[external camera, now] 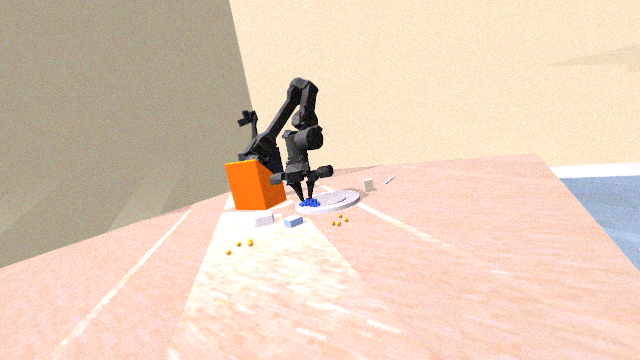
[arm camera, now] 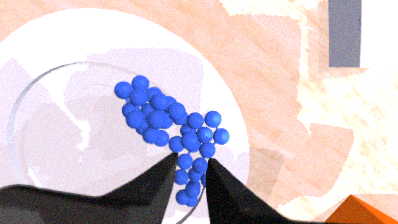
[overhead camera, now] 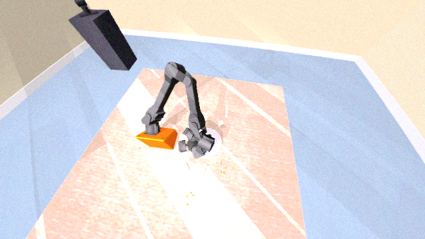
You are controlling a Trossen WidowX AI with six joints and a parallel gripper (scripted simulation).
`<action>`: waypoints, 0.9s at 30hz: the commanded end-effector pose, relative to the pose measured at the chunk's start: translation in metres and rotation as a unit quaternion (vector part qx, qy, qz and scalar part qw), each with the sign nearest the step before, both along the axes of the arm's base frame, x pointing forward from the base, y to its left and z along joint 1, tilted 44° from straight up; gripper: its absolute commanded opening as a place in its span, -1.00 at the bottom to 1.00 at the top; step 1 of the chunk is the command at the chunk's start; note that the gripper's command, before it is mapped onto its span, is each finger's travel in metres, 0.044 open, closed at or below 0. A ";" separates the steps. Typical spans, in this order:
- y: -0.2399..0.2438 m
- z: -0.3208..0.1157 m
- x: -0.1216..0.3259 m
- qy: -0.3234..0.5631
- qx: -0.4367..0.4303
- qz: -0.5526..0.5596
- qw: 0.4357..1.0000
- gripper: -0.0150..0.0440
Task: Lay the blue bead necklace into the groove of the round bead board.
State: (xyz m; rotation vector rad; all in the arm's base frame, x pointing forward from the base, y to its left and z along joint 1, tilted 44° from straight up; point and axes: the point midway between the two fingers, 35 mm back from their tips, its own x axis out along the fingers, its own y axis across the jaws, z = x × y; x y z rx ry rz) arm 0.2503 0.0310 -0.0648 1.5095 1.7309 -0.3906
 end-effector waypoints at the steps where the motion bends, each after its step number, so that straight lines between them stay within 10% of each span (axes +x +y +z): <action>1: 0.000 0.000 0.001 -0.001 0.000 0.000 1.000 -0.49; 27: -0.001 0.023 0.017 0.002 0.003 -0.002 1.000 -0.49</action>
